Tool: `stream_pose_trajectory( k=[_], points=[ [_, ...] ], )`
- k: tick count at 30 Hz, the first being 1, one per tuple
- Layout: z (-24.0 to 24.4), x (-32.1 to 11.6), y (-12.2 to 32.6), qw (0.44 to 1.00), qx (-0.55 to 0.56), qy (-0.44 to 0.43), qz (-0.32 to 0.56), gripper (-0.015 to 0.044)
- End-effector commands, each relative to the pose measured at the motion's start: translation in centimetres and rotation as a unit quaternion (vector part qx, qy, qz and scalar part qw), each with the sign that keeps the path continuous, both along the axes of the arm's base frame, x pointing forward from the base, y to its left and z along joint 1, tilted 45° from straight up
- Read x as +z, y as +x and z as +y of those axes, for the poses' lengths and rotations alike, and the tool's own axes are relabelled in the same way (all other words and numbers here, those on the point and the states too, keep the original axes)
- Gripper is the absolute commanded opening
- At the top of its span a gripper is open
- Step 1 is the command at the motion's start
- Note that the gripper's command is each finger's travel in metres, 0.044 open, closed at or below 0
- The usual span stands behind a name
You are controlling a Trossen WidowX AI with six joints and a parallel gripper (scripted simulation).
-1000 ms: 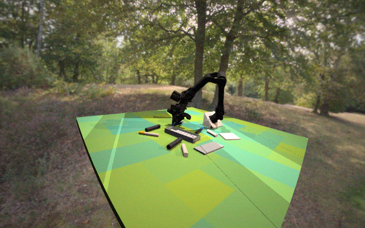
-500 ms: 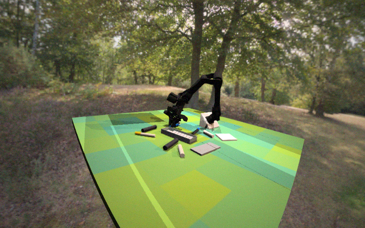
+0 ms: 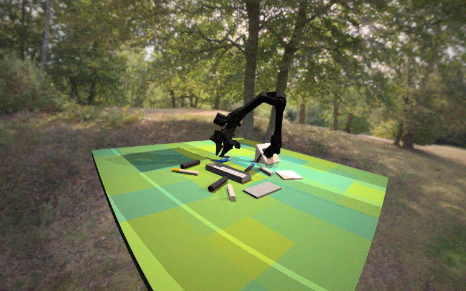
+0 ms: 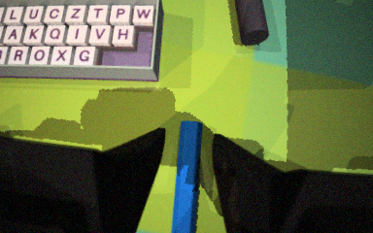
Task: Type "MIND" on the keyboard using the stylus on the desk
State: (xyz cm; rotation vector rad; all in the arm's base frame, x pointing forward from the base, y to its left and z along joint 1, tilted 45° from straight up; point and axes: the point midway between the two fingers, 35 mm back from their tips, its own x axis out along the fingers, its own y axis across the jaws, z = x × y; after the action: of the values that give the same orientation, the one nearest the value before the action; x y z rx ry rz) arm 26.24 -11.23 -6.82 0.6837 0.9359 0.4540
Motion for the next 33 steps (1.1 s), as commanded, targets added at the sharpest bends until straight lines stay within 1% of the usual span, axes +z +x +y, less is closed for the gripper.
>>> stream_pose_trajectory(
  k=[1,14,16,18,20,22,25,27,30,32,33],
  points=[
    [-2.0,2.0,0.2,1.0,-0.001,-0.012,-0.01,0.015],
    [-2.0,2.0,0.2,1.0,-0.001,-0.012,-0.01,0.015],
    [-1.7,1.7,0.1,0.999,-0.017,0.013,0.024,0.015],
    [-1.6,1.3,0.1,0.991,-0.057,0.057,0.109,0.015],
    [-1.6,0.9,0.1,0.969,-0.104,0.099,0.201,0.015],
    [-1.6,0.6,0.1,0.935,-0.151,0.134,0.291,0.015],
    [-1.5,0.3,0.0,0.863,-0.225,0.172,0.417,0.015],
    [-1.5,0.1,-0.1,0.803,-0.276,0.188,0.494,0.015],
    [-1.4,0.0,-0.3,0.696,-0.352,0.198,0.593,0.015],
    [-1.4,0.0,-0.5,0.622,-0.399,0.193,0.645,0.015],
    [-1.4,0.0,-0.6,0.599,-0.411,0.187,0.661,0.015]
  ],
)
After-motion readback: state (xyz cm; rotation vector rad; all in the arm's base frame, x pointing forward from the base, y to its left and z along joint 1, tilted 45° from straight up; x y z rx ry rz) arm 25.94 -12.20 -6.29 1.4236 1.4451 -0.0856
